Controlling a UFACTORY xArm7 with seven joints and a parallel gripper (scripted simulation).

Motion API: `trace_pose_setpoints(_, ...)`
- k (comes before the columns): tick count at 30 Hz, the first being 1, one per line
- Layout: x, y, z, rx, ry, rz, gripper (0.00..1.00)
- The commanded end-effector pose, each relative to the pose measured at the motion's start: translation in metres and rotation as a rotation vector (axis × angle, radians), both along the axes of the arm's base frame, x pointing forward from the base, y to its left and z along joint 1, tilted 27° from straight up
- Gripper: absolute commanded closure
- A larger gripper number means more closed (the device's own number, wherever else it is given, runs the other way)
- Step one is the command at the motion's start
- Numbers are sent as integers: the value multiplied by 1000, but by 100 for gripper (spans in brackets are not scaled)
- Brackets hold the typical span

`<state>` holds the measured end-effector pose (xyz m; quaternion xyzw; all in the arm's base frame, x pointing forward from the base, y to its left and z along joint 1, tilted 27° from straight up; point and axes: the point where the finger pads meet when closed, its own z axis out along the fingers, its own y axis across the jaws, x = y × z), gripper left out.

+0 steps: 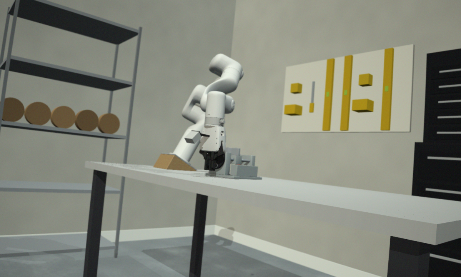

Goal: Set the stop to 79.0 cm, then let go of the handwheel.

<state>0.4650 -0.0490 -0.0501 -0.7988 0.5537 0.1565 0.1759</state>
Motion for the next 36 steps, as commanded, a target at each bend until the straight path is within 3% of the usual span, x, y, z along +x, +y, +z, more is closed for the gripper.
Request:
trace_pose_setpoints(1, 2, -2, 1, -2, -4, -2, 94)
trace_pose_setpoints(36, 8, -1, 5, -2, -4, -2, 94)
